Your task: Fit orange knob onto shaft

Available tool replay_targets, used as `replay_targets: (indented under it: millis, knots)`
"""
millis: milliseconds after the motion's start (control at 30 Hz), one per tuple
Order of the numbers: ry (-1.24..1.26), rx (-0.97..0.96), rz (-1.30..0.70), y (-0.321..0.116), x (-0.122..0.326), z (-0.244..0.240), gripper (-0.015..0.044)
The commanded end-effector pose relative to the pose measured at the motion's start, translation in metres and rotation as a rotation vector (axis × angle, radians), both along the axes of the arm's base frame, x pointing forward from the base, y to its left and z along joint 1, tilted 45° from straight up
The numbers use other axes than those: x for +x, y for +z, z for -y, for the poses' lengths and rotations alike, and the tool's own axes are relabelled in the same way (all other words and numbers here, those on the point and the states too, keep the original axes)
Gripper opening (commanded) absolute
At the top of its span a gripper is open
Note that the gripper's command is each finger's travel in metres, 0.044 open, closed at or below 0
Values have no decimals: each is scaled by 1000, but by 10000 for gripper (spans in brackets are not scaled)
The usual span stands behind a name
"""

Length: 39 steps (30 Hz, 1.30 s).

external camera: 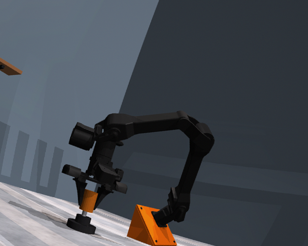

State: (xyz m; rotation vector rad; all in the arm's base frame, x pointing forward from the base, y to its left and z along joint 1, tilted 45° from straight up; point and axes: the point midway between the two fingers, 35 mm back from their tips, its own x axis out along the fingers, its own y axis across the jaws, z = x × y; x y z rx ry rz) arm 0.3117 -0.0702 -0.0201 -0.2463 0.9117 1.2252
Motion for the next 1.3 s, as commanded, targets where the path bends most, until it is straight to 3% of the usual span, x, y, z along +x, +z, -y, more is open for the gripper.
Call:
replay_targets:
  millis: [0, 500, 1267]
  knots:
    - [10, 1, 10, 0, 0, -1, 0]
    - [-46, 4, -45, -1, 0, -1, 0]
    - [27, -1, 27, -3, 2, -3, 0]
